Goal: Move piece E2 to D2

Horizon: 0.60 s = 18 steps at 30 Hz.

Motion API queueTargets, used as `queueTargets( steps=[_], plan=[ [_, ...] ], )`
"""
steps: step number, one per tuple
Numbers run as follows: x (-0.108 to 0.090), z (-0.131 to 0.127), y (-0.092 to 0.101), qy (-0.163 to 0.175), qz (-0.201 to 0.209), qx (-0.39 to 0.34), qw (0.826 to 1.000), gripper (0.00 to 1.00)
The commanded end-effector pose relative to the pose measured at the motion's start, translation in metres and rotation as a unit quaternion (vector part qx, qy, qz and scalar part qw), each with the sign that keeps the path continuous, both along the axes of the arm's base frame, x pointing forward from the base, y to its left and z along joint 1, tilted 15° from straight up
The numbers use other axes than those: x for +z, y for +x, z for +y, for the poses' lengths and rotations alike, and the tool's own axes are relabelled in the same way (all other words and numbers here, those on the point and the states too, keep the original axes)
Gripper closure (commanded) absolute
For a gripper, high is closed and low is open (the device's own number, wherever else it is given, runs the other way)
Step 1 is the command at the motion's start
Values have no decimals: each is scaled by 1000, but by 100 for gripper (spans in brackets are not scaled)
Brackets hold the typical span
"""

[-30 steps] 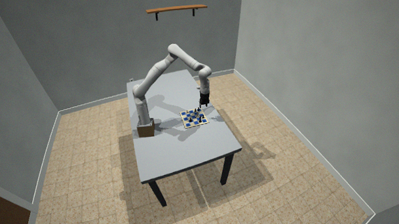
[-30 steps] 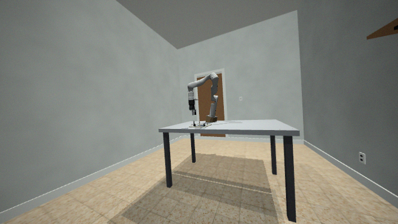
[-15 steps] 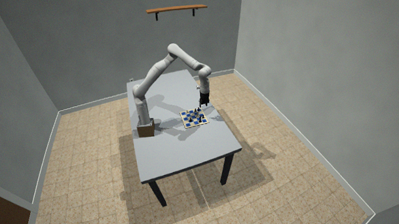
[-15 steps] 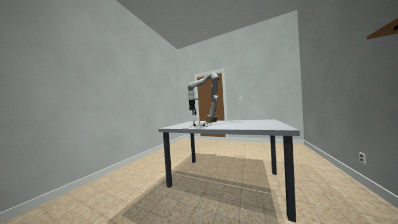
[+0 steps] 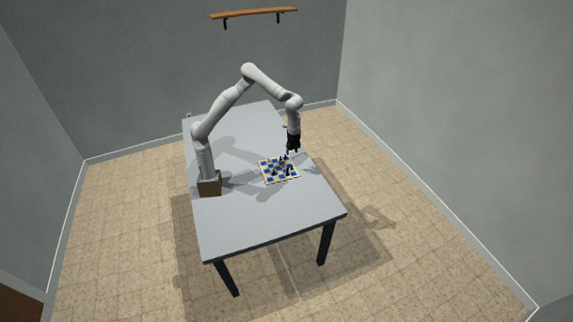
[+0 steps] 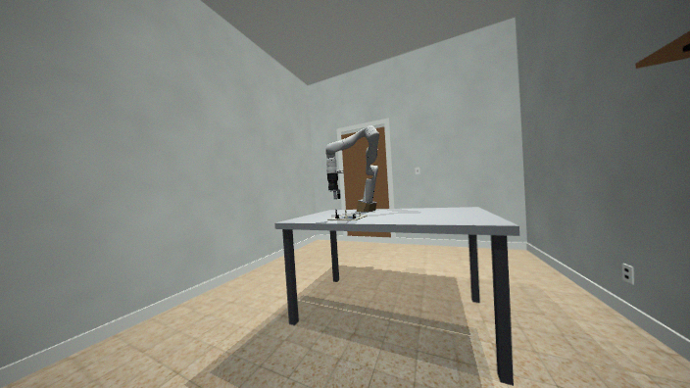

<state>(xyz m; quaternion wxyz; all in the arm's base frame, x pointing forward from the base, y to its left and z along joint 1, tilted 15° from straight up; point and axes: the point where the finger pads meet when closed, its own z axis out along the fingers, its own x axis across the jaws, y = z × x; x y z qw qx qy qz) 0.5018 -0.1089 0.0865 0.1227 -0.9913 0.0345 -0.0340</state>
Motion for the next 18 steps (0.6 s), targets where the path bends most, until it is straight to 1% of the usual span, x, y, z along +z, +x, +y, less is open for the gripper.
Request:
queueTargets(
  steps=[1,8,18],
  plan=[
    [1,-1,0,0,-1,2,1000,0],
    [0,0,-2,-1,-5,23,1000,0],
    [-4,1,-6,-5,-17,80,997,0]
  ],
)
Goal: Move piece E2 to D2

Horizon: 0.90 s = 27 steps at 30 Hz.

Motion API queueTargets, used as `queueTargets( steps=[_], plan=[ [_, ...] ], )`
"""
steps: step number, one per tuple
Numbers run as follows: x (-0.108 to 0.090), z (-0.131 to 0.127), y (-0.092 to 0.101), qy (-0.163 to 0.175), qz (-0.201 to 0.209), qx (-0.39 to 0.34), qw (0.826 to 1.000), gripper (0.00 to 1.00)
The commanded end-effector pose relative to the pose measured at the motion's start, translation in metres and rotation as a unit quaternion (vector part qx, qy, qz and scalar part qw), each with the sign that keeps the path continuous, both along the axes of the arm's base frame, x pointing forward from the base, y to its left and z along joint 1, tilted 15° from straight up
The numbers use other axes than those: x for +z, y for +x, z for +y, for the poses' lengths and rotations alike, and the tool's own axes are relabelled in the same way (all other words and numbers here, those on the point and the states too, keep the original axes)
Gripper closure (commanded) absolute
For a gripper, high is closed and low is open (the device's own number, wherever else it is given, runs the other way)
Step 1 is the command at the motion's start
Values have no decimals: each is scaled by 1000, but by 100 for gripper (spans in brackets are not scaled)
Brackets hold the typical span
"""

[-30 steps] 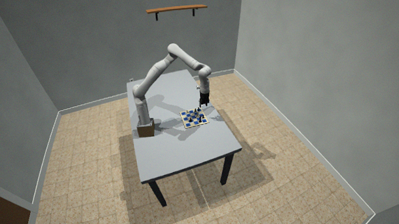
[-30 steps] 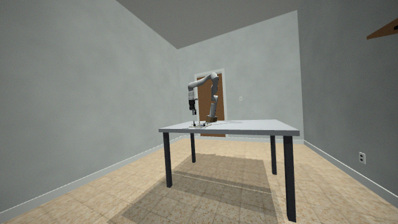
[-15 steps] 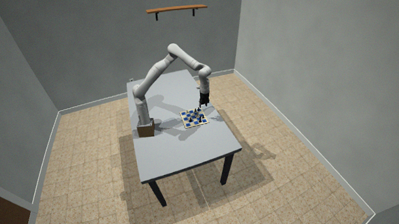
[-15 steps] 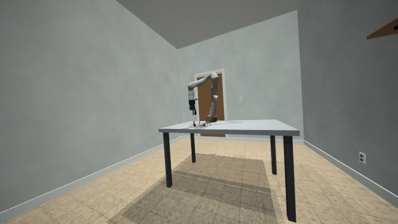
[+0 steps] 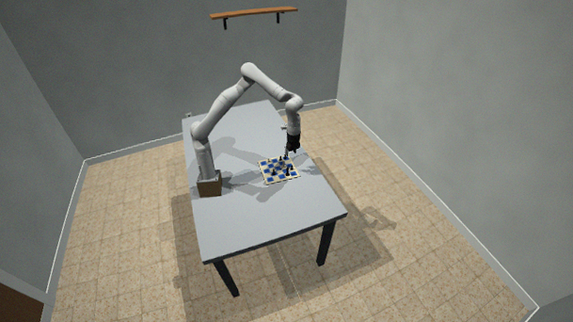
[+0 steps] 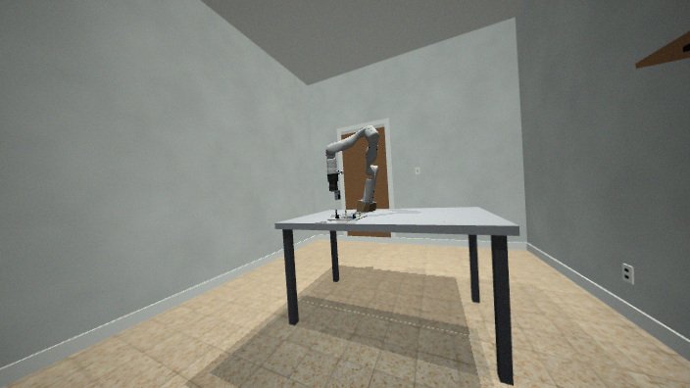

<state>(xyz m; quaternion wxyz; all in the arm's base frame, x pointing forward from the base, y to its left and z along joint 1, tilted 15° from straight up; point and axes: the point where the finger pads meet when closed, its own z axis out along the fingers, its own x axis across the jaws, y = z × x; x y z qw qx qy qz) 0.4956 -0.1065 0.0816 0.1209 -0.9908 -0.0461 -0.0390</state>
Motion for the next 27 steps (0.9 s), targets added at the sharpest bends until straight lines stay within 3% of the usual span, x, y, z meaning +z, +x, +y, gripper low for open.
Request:
queueTargets(
  steps=[1,18,27],
  plan=[
    [1,-1,0,0,-2,1,1000,0],
    [-9,2,-12,-8,-38,173,984,0],
    [-16,2,-21,-14,-69,313,947,0]
  ],
)
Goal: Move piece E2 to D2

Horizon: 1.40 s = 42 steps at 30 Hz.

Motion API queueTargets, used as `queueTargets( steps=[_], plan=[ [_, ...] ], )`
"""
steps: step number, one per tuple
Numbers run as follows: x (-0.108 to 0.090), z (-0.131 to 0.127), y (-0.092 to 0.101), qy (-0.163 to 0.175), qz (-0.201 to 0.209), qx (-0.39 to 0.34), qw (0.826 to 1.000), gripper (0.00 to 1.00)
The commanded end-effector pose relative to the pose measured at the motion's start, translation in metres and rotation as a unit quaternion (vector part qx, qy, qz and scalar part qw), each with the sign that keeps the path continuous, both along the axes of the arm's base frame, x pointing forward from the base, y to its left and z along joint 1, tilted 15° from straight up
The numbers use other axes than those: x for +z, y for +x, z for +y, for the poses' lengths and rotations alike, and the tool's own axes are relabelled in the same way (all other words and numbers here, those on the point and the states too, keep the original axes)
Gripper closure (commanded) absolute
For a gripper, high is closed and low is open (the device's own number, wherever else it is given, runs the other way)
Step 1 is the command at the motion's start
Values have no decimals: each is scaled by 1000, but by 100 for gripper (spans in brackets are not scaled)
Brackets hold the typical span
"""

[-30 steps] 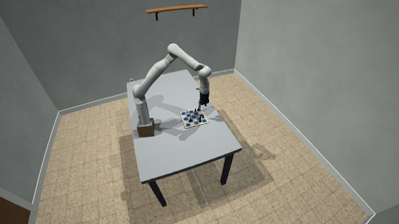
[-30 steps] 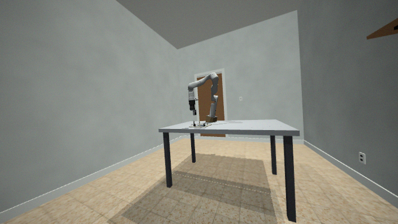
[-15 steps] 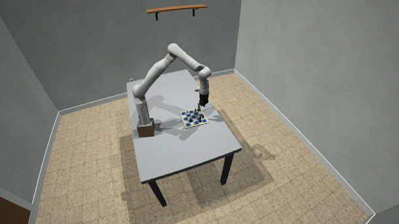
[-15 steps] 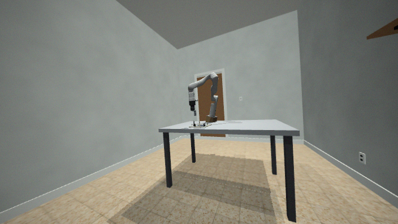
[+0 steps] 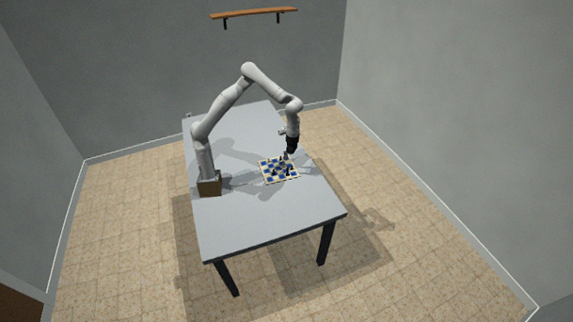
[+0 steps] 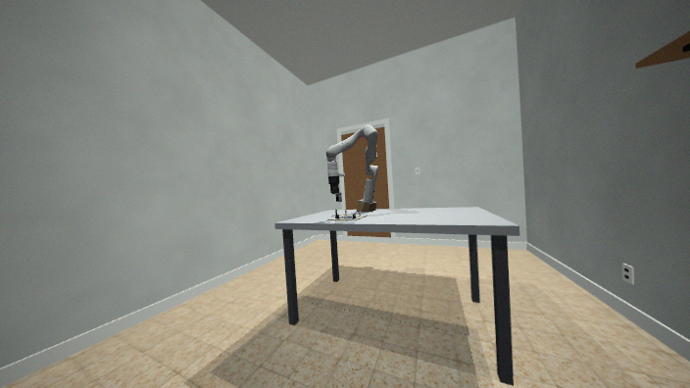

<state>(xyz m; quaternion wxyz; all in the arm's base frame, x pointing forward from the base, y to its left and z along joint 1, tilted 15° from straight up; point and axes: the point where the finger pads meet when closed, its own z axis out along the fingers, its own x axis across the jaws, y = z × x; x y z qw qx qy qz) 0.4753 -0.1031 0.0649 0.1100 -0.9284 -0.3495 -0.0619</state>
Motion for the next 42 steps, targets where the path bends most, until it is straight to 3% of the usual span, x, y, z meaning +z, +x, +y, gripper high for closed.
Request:
queueTargets(
  steps=[1,11,17,23,25,32,40,42],
  plan=[
    [0,-1,-1,0,-11,32,999,0],
    [-7,-2,-7,-5,-46,181,982,0],
    [-11,-3,-9,-9,-74,296,952,0],
    [-16,-4,-9,-13,-103,410,906,0],
    [-16,-4,-9,-13,-103,410,906,0],
    [-20,-5,-6,-19,-135,532,836,0],
    [-23,-5,1,-27,-167,651,740,0],
    [-23,-5,1,-27,-167,651,740,0]
  ],
)
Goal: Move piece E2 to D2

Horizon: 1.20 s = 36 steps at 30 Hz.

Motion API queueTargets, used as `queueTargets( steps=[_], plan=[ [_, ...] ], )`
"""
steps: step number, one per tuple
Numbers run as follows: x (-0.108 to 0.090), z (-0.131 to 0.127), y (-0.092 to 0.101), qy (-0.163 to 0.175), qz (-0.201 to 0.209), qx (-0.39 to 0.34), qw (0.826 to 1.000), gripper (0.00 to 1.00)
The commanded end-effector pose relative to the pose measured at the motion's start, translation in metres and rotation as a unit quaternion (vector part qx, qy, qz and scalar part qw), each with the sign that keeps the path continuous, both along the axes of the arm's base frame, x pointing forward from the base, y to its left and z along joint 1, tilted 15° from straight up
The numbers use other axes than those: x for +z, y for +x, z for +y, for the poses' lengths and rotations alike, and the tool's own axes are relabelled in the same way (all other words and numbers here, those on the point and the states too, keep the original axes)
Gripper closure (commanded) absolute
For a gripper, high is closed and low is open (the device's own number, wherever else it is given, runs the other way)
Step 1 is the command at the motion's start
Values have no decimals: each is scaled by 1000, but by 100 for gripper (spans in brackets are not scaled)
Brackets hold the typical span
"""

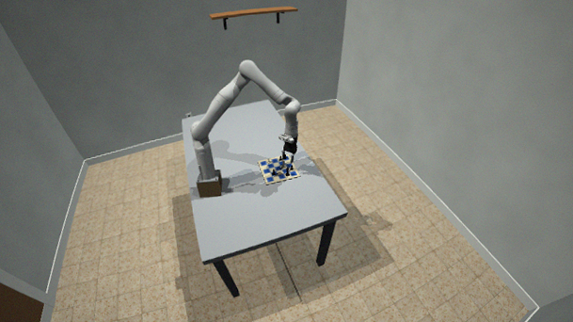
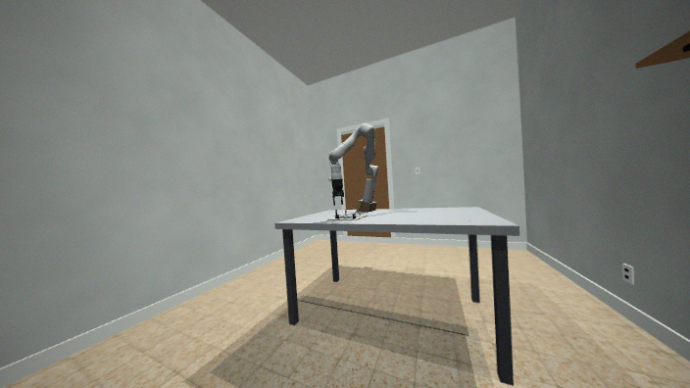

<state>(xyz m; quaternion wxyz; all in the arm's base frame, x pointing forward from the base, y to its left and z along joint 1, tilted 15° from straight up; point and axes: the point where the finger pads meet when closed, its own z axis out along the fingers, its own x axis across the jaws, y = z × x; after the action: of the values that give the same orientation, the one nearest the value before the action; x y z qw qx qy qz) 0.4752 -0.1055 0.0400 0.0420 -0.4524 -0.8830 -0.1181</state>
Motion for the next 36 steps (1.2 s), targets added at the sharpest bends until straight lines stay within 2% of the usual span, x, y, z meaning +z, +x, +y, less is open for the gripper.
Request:
queueTargets(
  steps=[1,7,15,17,32,36],
  plan=[
    [2,-2,2,0,-9,17,1000,0],
    [1,-1,8,-5,-38,116,992,0],
    [1,1,17,-12,-70,227,971,0],
    [1,1,17,-12,-70,227,971,0],
    [2,6,29,-22,-109,357,928,0],
    [2,7,30,-22,-112,367,923,0]
  ],
)
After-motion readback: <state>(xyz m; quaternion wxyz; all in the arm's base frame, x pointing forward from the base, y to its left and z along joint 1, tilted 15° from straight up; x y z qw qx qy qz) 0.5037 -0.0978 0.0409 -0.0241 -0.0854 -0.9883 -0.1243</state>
